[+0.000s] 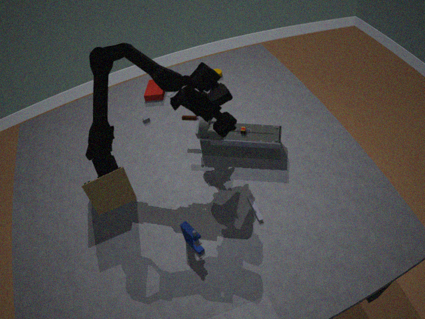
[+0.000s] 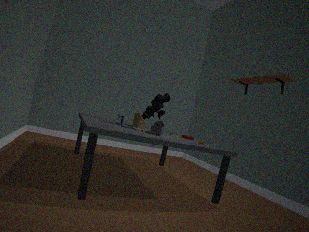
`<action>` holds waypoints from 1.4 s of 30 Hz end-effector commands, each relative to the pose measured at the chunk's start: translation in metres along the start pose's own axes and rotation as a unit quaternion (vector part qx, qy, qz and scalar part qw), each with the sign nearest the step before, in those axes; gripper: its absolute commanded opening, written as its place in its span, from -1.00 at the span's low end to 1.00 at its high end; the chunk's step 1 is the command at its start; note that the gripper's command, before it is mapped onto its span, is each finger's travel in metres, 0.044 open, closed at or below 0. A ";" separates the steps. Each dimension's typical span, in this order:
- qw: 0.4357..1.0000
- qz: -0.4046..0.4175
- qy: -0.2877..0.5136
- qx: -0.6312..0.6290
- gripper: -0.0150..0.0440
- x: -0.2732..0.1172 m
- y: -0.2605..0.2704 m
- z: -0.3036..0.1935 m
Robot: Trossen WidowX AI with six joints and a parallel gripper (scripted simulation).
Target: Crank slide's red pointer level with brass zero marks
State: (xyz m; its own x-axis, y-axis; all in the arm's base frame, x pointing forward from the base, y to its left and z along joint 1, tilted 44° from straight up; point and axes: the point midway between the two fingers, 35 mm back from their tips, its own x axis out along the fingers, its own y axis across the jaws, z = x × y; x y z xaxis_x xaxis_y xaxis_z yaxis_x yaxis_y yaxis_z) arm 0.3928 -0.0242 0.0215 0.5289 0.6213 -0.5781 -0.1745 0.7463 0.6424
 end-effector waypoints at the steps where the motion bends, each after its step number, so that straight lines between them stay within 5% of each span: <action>1: 1.000 0.000 0.000 0.000 0.38 0.000 0.000 0.000; 11: 1.000 0.000 0.000 0.000 -0.49 0.000 0.000 0.000; 29: 1.000 0.000 0.000 0.000 -0.49 0.000 0.000 0.000; 42: 1.000 0.000 0.000 0.000 0.67 0.000 0.000 0.000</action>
State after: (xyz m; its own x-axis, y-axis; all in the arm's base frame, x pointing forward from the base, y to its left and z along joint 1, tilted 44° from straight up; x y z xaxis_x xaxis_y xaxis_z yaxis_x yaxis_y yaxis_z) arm 0.3927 -0.0240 0.0217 0.5286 0.6226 -0.5770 -0.1750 0.7451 0.6436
